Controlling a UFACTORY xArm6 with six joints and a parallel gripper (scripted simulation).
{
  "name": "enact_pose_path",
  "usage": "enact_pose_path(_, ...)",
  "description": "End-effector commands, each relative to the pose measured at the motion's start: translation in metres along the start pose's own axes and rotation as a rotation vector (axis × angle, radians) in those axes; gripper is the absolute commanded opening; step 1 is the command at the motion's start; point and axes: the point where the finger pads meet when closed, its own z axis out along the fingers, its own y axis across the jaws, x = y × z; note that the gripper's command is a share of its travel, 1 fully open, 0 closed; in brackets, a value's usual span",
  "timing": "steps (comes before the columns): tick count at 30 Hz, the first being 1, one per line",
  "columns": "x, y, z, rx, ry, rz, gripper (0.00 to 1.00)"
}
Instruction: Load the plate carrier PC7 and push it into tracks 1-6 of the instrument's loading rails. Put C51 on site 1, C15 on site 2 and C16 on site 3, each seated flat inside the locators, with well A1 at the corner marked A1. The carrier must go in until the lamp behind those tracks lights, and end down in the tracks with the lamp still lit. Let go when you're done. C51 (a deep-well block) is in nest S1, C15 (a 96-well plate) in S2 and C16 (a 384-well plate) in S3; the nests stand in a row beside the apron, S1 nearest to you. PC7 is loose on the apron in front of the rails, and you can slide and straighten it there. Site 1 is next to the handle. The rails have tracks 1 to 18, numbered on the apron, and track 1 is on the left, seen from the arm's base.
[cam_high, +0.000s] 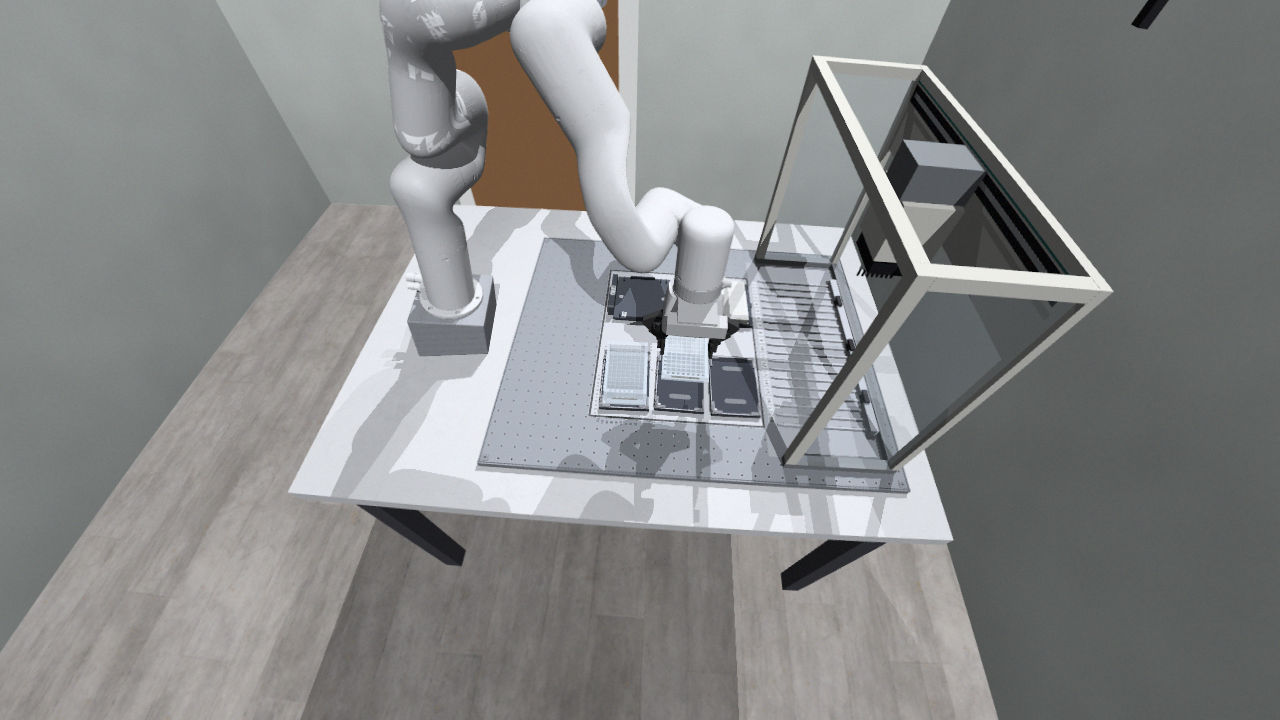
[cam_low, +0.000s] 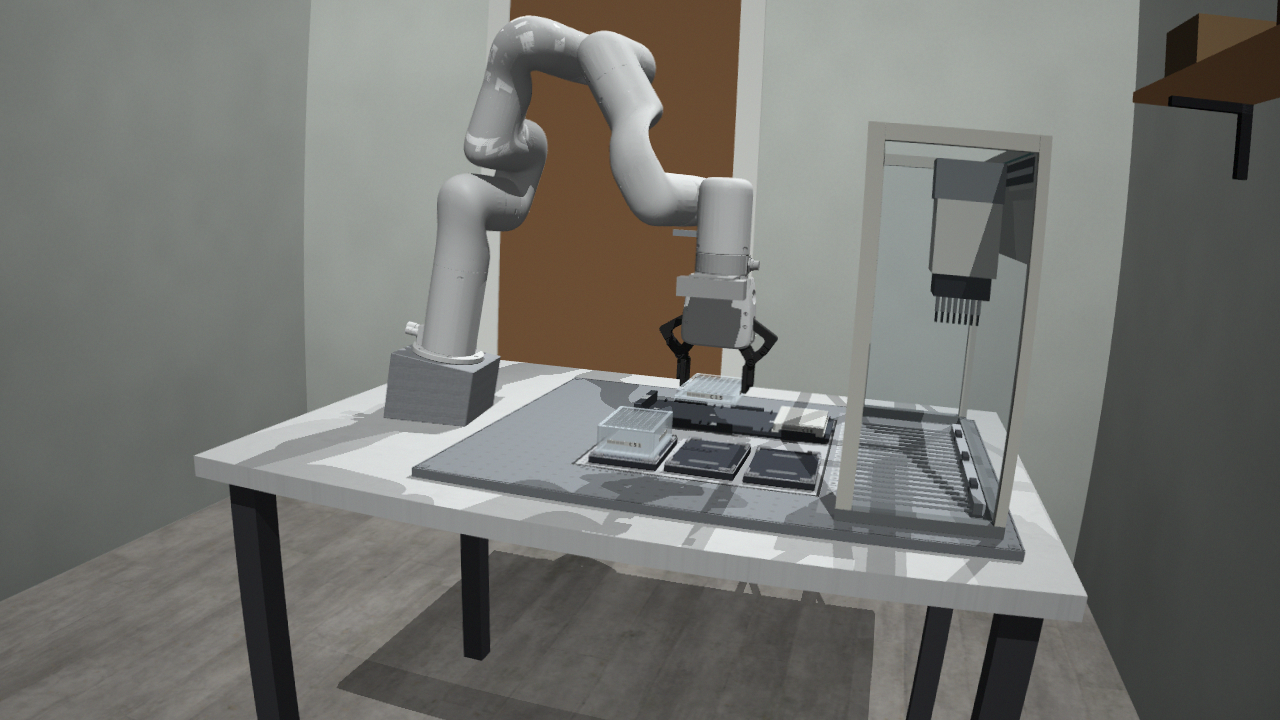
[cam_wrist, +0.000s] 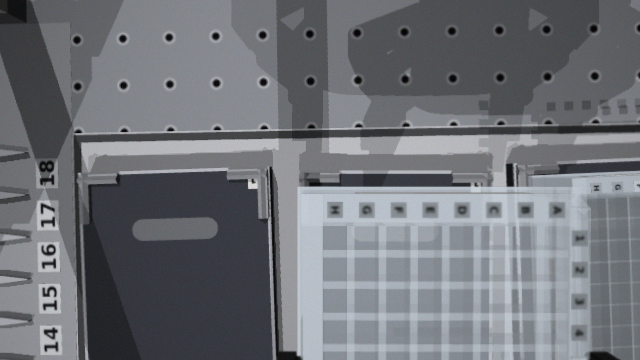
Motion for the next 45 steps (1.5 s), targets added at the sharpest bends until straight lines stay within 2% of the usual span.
enact_pose_path(1,0.0,-0.001,-0.006,0.004,0.001,0.0,0.0)
enact_pose_path(11,0.0,-0.001,-0.022,0.004,0.001,0.0,0.0)
enact_pose_path(22,0.0,-0.001,-0.022,0.004,0.001,0.0,0.0)
enact_pose_path(32,-0.05,-0.002,-0.022,0.004,0.0,-0.018,0.0)
enact_pose_path(34,-0.05,-0.002,-0.022,0.004,0.0,-0.018,0.0)
enact_pose_path(45,-0.105,-0.003,-0.022,0.004,0.0,-0.018,0.0)
